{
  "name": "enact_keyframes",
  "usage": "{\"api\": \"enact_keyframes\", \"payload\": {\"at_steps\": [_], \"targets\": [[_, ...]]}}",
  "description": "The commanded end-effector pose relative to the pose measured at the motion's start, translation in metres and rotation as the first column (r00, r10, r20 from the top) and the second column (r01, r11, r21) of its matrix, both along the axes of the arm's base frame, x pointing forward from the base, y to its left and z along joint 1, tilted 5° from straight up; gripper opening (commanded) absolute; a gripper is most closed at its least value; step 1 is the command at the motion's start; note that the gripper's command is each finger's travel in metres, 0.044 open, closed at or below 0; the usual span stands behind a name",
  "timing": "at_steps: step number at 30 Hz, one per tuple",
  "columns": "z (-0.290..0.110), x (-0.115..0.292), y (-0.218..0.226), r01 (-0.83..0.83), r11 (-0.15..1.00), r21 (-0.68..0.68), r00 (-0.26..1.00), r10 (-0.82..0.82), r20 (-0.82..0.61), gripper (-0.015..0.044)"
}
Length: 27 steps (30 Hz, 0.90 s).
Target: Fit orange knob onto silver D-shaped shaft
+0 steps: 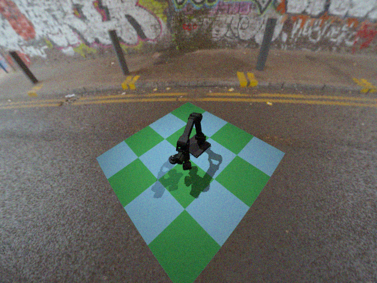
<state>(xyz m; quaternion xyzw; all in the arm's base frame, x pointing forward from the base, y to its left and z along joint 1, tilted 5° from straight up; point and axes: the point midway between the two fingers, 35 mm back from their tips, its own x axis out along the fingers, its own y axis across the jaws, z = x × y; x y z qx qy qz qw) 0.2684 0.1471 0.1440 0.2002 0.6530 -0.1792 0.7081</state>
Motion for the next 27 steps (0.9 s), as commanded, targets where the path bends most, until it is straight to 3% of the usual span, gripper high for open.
{"api": "enact_keyframes", "payload": {"at_steps": [1, 10, 27], "targets": [[0.020, 0.000, 0.000, 0.005, 1.000, 0.013, 1.000, -0.005, 0.030, 0.0000], [0.046, -0.006, -0.001, 0.005, 1.000, 0.013, 1.000, -0.005, 0.029, 0.0000], [0.038, 0.006, -0.027, 0.005, 1.000, 0.009, 1.000, -0.005, 0.029, 0.0000]]}}
